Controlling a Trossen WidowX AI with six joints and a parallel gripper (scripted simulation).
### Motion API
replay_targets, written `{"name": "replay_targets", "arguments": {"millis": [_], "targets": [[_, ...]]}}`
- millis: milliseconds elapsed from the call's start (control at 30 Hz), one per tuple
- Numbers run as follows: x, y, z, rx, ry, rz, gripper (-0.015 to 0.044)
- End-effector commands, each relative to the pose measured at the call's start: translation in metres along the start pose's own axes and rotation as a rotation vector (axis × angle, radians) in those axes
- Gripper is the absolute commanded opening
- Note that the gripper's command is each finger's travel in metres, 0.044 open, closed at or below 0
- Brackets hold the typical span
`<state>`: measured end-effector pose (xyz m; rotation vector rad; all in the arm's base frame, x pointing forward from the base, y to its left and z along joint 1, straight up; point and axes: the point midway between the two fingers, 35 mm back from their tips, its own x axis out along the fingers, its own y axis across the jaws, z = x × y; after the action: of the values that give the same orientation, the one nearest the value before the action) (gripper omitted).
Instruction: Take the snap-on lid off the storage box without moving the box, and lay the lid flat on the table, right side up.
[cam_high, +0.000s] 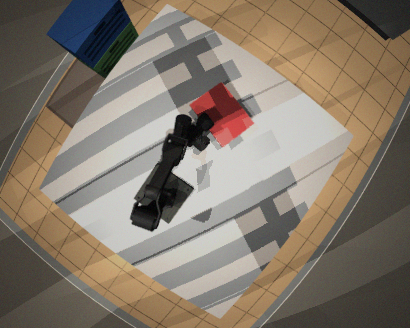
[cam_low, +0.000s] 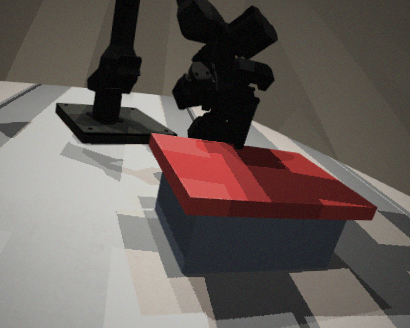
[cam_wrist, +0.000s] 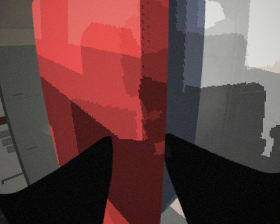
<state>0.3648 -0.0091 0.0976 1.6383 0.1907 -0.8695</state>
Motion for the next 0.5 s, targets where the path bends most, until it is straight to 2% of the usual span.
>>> {"name": "replay_targets", "arguments": {"millis": [0,467], "targets": [[-0.0009,0.0010,0.0001,0.000,0.000,0.000,0.0000],[-0.0032,0.0027,0.0004,0.000,0.000,0.000,0.0000]]}}
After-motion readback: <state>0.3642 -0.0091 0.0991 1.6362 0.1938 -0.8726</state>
